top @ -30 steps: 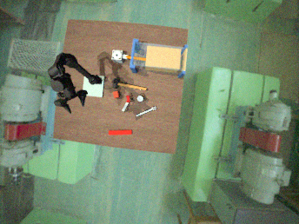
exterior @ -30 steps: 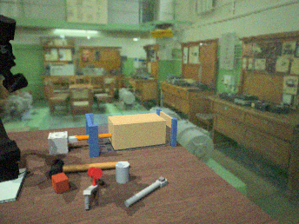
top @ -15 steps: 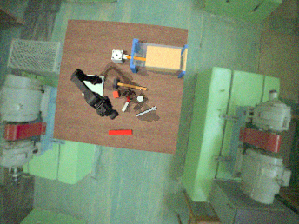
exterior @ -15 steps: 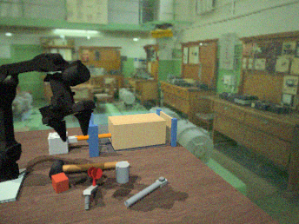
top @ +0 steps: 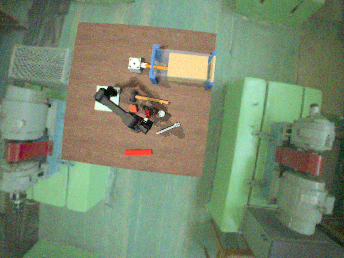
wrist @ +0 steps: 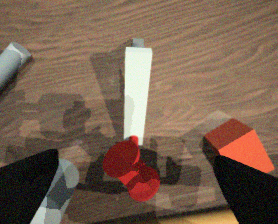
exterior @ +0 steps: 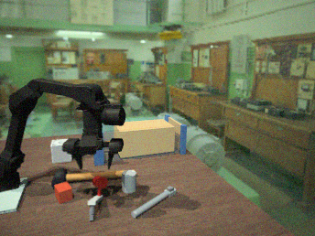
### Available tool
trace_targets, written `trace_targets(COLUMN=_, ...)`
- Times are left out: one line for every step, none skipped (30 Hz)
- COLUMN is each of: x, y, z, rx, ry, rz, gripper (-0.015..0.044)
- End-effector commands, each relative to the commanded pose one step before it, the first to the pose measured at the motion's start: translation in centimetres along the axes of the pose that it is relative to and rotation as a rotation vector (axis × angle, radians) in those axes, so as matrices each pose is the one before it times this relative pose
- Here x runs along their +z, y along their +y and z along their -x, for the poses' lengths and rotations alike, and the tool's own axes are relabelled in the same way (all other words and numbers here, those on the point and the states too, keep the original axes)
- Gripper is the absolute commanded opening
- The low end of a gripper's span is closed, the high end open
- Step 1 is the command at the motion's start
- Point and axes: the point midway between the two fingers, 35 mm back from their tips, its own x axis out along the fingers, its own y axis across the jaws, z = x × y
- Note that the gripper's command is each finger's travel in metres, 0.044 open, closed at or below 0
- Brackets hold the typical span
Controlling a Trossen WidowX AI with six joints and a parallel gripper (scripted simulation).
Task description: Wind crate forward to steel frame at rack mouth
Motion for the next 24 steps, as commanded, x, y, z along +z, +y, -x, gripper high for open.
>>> trace_targets(x=-0.115, y=0.058, z=-2.620, rx=-0.00854, ry=0.00750, rz=0.0104, gripper=0.0440)
trace_targets(x=-0.007, y=-0.029, z=-1.215, rx=-0.00001, ry=-0.00003, rz=0.0000, gripper=0.0440)
trace_targets(x=-0.017, y=-0.067, z=-0.996, rx=-0.00005, ry=-0.00001, rz=0.0000, gripper=0.0440)
trace_targets(x=-0.015, y=-0.059, z=-0.597, rx=-0.00004, ry=0.00000, rz=0.0000, gripper=0.0440)
trace_targets(x=-0.006, y=-0.023, z=-0.199, rx=-0.00002, ry=0.00000, rz=0.0000, gripper=0.0440)
trace_targets(x=0.000, y=0.000, z=0.000, rx=0.00000, ry=0.00000, rz=0.0000, gripper=0.0440)
trace_targets(x=0.000, y=0.000, z=0.000, rx=0.00000, ry=0.00000, rz=0.0000, gripper=0.0440)
trace_targets(x=-0.058, y=0.061, z=0.001, rx=0.00004, ry=0.00005, rz=0.0000, gripper=0.0440)
trace_targets(x=-0.058, y=0.061, z=0.001, rx=0.00004, ry=0.00005, rz=0.0000, gripper=0.0440)
trace_targets(x=0.000, y=0.011, z=-0.199, rx=-0.00006, ry=0.00002, rz=0.0003, gripper=0.0440)
trace_targets(x=-0.002, y=0.025, z=-0.597, rx=-0.00018, ry=0.00007, rz=0.0008, gripper=0.0440)
trace_targets(x=-0.003, y=0.019, z=-0.991, rx=-0.00011, ry=0.00003, rz=0.0005, gripper=0.0440)
trace_targets(x=-0.004, y=-0.011, z=-0.985, rx=0.00007, ry=-0.00006, rz=-0.0004, gripper=0.0440)
trace_targets(x=-0.001, y=-0.020, z=-0.587, rx=0.00018, ry=-0.00010, rz=-0.0009, gripper=0.0440)
trace_targets(x=-0.001, y=-0.009, z=-0.195, rx=0.00006, ry=-0.00003, rz=-0.0003, gripper=0.0440)
trace_targets(x=0.000, y=0.000, z=0.000, rx=0.00000, ry=0.00000, rz=0.0000, gripper=0.0440)
trace_targets(x=0.000, y=0.000, z=0.000, rx=0.00000, ry=0.00000, rz=0.0000, gripper=0.0440)
trace_targets(x=0.000, y=0.000, z=0.000, rx=0.00000, ry=0.00000, rz=0.0000, gripper=0.0440)
trace_targets(x=0.000, y=0.003, z=-0.066, rx=0.00000, ry=0.00000, rz=0.0000, gripper=0.0440)
trace_targets(x=0.000, y=0.009, z=-0.198, rx=0.00000, ry=0.00000, rz=0.0000, gripper=0.0440)
trace_targets(x=-0.001, y=0.011, z=-0.330, rx=0.00000, ry=0.00000, rz=0.0000, gripper=0.0440)
trace_targets(x=-0.003, y=0.010, z=-0.435, rx=0.00000, ry=-0.00001, rz=0.0000, gripper=0.0440)
trace_targets(x=-0.005, y=0.004, z=-0.434, rx=-0.00001, ry=0.00000, rz=0.0000, gripper=0.0440)
trace_targets(x=-0.005, y=-0.001, z=-0.328, rx=-0.00001, ry=0.00000, rz=0.0000, gripper=0.0440)
